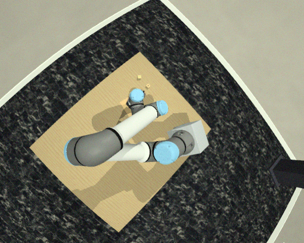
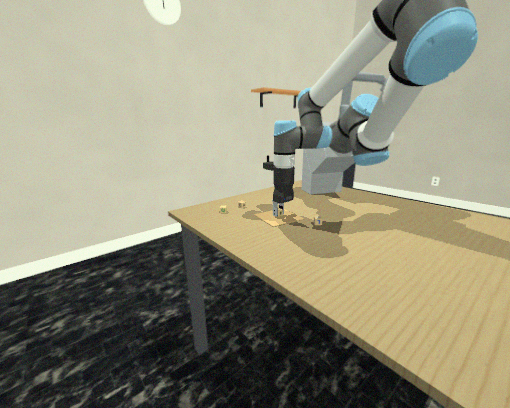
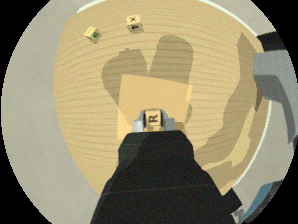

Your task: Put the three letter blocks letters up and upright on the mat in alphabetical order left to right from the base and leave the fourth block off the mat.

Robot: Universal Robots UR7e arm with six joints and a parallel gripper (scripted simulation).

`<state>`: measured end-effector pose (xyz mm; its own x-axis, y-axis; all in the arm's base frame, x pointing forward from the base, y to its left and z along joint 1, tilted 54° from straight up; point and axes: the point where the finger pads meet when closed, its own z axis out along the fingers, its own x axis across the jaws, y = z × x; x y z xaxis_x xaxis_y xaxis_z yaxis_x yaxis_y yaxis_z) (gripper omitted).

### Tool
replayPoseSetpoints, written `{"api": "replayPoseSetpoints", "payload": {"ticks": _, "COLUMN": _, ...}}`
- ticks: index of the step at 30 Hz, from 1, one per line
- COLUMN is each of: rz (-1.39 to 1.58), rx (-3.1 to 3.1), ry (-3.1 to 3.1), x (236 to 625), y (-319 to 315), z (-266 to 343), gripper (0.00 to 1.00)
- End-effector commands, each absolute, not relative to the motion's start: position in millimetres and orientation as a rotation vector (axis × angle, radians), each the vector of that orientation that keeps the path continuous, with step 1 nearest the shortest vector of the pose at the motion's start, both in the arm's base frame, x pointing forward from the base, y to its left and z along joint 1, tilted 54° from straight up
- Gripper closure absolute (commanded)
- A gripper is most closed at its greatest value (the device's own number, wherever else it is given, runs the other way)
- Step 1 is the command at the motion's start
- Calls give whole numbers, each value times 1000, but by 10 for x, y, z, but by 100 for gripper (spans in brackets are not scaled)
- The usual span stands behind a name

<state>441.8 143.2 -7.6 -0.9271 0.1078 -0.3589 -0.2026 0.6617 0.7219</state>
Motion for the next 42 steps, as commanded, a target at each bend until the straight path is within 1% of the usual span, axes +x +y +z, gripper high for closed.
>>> {"api": "replayPoseSetpoints", "payload": {"ticks": 1, "rz": 1155, "rx": -78, "ry": 2507, "x": 4426, "y": 1439, "z": -75, "gripper": 51}}
{"api": "replayPoseSetpoints", "payload": {"ticks": 42, "rz": 1155, "rx": -77, "ry": 2507, "x": 4438, "y": 1467, "z": -98, "gripper": 51}}
